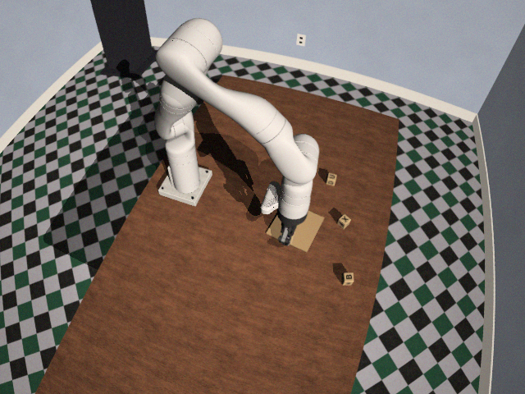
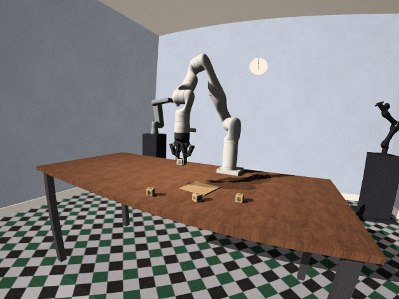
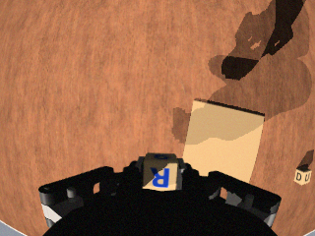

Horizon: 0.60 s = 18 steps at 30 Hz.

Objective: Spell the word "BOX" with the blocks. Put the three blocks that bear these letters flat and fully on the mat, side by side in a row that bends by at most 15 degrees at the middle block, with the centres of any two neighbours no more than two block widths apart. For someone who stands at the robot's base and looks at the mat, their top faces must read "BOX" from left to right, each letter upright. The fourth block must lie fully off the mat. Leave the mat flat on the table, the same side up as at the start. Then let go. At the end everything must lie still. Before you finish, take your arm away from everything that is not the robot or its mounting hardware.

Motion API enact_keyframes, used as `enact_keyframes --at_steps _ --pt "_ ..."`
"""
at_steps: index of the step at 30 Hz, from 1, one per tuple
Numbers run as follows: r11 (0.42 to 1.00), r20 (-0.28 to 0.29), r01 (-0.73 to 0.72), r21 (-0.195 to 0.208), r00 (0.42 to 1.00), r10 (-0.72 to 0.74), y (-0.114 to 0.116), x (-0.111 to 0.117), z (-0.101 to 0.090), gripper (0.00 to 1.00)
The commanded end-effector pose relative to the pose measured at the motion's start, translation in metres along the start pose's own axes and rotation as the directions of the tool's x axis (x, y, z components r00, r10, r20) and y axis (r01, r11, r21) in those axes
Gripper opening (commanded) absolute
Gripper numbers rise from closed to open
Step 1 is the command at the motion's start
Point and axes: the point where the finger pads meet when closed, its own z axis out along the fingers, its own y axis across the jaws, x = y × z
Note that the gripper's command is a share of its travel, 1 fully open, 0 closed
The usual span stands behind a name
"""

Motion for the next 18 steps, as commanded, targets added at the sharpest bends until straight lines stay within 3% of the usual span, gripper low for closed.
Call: enact_keyframes --at_steps 1,18 --pt "1.000 0.001 0.000 -0.003 1.000 0.000 -0.0146 0.0031 0.0006 0.26" --pt "1.000 0.001 0.020 -0.003 1.000 -0.020 -0.0190 0.0040 0.0007 0.26"
